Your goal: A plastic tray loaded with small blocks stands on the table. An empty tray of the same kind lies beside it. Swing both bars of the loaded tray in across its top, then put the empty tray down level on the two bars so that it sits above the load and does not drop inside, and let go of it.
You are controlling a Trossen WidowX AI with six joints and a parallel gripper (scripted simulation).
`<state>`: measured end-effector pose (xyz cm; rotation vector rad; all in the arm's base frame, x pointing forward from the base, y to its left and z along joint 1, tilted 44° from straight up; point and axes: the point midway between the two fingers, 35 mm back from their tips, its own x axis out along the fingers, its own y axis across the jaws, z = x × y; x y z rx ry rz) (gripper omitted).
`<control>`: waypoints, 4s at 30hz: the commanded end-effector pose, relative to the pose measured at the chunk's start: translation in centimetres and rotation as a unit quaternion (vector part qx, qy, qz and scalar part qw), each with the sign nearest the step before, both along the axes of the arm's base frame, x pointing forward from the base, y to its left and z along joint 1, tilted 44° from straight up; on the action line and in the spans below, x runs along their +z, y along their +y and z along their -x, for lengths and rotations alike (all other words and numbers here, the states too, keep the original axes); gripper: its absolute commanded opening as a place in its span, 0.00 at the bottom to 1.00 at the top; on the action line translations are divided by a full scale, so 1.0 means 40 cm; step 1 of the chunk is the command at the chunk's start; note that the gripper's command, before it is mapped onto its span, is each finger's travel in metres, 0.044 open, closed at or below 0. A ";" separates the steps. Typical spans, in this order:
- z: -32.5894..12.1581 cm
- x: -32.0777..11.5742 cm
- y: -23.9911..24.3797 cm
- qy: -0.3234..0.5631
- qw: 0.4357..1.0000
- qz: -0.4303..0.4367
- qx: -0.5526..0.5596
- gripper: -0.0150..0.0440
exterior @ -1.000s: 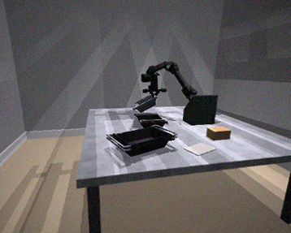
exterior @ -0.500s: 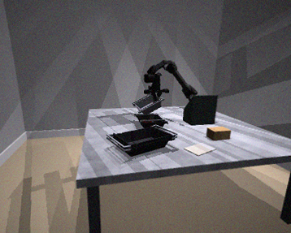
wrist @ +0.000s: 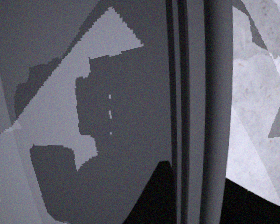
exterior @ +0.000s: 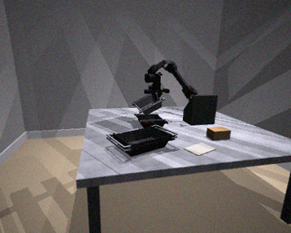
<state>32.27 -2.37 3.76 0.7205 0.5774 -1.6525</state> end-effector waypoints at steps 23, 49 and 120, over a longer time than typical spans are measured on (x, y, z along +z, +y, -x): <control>-0.017 0.010 0.015 -0.011 1.000 0.002 0.012 0.25; -0.009 -0.040 -0.030 -0.012 1.000 0.002 0.012 0.25; 0.077 -0.152 -0.121 -0.011 1.000 0.003 0.012 0.25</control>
